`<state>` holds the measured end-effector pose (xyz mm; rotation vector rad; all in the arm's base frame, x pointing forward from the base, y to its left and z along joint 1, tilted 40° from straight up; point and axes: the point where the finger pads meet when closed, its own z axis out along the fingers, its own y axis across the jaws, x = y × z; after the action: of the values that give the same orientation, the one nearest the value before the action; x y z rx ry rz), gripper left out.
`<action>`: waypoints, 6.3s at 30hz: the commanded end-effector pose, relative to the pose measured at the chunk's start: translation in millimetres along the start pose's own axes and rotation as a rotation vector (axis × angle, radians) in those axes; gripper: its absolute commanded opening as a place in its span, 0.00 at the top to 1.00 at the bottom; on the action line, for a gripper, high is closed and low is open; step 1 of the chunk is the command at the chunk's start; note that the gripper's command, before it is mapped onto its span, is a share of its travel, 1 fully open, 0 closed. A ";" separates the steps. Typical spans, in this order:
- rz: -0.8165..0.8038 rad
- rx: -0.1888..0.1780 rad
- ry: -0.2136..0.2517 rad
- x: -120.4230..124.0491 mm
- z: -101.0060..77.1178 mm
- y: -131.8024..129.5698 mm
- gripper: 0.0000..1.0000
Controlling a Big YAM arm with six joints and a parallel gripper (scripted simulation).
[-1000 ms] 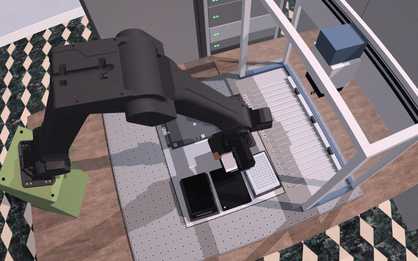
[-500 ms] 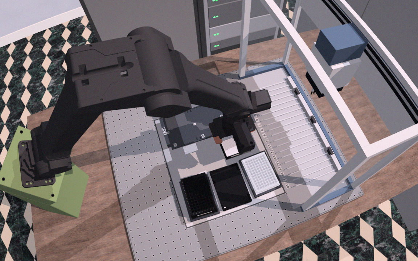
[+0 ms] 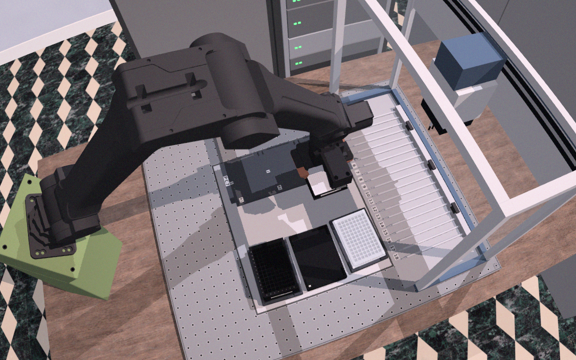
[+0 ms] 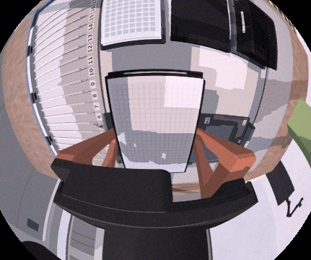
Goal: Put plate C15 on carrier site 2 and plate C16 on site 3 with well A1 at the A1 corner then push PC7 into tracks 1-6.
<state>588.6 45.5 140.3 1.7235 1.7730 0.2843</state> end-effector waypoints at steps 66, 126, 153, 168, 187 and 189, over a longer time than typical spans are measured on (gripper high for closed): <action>0.018 -0.047 0.013 90.8 17.7 64.4 1.00; 0.011 -0.022 0.007 88.1 63.0 46.5 1.00; 0.023 -0.039 0.006 85.2 67.2 57.6 1.00; 0.024 -0.038 0.006 86.5 71.9 59.5 1.00; 0.023 -0.039 0.008 87.5 63.9 57.2 0.04; 0.023 -0.039 0.008 87.5 63.9 57.2 0.04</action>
<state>671.0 112.3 81.0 1.7315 1.7579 0.2991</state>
